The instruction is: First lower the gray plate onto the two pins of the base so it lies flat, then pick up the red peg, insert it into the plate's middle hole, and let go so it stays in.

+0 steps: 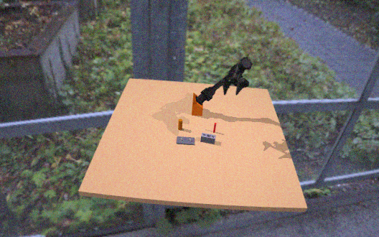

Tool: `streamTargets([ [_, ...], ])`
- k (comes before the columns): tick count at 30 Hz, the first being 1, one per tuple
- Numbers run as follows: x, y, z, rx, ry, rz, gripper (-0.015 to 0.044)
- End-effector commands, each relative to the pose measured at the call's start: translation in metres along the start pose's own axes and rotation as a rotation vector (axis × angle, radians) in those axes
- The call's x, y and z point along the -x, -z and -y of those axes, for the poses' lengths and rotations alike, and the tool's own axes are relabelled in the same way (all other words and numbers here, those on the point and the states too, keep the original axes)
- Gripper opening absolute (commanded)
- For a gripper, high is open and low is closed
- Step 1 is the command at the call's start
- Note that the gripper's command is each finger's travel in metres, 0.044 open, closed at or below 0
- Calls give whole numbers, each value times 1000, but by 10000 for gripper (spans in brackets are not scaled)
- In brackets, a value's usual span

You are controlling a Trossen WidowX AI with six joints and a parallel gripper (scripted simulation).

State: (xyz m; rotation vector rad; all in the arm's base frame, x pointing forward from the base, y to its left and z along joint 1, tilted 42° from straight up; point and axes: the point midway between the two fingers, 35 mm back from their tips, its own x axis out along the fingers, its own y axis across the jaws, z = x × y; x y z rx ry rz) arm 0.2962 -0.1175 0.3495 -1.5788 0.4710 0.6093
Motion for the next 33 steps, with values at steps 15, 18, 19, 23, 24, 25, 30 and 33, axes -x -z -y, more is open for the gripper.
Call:
streamTargets([
  [15,-178,-67,-160,-733,-775,522,440],
  [18,-179,-68,-156,-733,-774,522,440],
  [19,-180,-68,-155,-733,-774,522,440],
  [23,-206,-95,-172,-733,-773,522,440],
  [24,-214,-104,-178,-733,-773,523,440],
  [25,-218,-110,-181,-734,-773,524,440],
  [30,-221,-112,-183,-734,-773,524,440],
  [33,-229,-121,-186,-734,-773,525,440],
])
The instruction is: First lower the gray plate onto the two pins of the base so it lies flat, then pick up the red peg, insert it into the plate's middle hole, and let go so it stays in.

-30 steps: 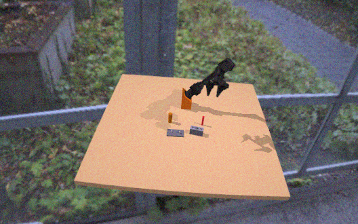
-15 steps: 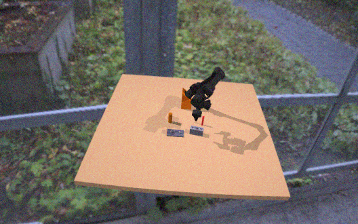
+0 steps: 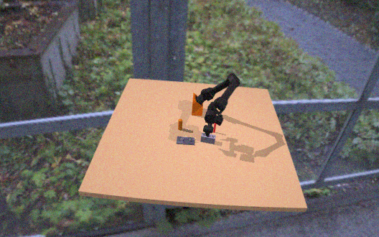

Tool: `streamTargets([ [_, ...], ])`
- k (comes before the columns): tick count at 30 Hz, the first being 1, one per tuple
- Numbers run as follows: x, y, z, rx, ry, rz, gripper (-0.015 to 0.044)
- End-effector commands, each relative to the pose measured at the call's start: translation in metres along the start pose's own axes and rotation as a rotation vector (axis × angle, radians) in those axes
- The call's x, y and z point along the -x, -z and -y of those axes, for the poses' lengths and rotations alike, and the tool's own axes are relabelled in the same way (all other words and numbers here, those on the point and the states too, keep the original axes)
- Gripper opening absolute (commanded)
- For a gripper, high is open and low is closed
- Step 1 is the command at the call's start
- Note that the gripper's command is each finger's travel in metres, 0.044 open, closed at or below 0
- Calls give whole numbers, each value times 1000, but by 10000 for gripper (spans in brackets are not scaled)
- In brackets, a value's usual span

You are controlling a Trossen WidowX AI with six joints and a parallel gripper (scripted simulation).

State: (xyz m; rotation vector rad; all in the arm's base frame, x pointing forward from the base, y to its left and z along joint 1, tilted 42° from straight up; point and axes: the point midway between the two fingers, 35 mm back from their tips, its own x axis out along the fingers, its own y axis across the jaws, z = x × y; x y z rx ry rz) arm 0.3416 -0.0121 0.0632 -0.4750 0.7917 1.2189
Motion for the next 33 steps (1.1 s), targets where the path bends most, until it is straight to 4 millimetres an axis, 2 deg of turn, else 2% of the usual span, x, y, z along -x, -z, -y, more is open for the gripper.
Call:
streamTargets([
  [1,-13,-3,0,-3,-4,7,440],
  [6,-16,-3,0,-3,-4,7,440],
  [33,-60,-4,1,-3,-4,8,440],
])
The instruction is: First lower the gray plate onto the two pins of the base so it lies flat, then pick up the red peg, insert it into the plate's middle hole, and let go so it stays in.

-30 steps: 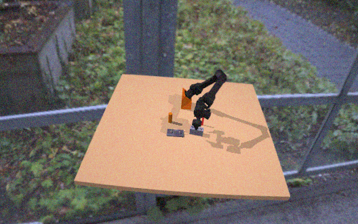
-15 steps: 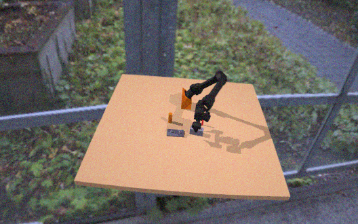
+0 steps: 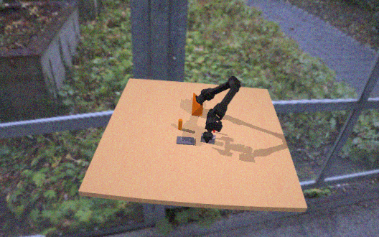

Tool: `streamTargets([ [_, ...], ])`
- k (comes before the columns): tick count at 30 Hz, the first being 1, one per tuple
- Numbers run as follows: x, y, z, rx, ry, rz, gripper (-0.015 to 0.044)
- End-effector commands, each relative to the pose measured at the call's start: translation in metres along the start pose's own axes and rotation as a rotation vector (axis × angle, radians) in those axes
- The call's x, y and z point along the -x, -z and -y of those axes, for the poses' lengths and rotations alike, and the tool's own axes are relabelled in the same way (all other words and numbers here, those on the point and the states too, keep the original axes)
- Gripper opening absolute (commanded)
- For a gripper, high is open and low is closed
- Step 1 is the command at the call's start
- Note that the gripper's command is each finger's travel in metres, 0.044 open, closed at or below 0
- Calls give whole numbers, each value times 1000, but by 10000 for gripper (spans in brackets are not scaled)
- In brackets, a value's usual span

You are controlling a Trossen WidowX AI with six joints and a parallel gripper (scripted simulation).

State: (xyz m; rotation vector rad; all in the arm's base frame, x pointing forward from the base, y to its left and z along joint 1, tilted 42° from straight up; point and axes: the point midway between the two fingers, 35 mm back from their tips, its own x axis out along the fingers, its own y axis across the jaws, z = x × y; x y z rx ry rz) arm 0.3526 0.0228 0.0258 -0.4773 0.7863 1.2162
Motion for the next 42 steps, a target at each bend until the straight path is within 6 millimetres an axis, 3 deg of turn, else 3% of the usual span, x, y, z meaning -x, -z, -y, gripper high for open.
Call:
streamTargets([
  [1,-9,0,-2,-6,-9,5,440],
  [9,-19,-1,-3,-6,-9,6,440],
  [22,-19,-1,-3,-6,-9,6,99],
  [37,-19,-1,-3,-6,-9,6,0],
  [42,-19,-1,-3,-6,-9,6,0],
])
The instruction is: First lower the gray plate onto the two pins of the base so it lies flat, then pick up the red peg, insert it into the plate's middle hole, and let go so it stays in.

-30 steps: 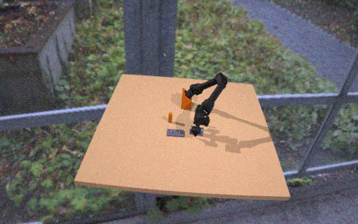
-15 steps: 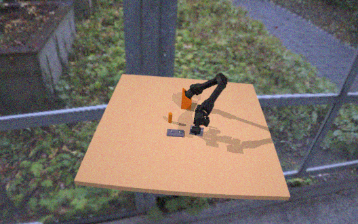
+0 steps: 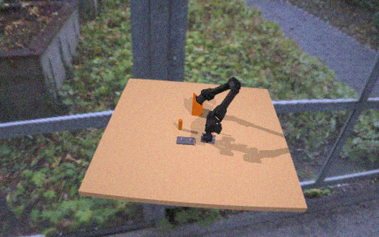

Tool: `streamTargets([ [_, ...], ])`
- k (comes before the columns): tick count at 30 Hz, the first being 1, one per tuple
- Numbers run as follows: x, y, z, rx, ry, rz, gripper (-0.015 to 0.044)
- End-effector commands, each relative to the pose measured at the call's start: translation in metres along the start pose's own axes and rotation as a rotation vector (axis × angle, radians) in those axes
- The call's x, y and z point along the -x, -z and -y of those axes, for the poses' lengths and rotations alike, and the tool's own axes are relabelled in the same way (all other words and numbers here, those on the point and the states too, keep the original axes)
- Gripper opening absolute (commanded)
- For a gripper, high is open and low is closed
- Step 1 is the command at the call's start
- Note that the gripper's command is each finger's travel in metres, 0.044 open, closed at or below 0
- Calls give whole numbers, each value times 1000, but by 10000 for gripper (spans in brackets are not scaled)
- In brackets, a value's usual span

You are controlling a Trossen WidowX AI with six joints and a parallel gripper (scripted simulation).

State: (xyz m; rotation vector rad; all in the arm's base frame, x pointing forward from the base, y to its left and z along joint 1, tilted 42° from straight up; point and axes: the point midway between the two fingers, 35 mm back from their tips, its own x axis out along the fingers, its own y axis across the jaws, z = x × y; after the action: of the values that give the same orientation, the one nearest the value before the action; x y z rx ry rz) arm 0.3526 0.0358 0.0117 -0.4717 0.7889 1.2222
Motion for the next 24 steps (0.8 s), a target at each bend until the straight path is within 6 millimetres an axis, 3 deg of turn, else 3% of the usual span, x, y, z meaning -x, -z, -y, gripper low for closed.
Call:
streamTargets([
  [1,1,-1,0,-3,-1,5,0],
  [24,70,-3,11,-4,1,-4,0],
])
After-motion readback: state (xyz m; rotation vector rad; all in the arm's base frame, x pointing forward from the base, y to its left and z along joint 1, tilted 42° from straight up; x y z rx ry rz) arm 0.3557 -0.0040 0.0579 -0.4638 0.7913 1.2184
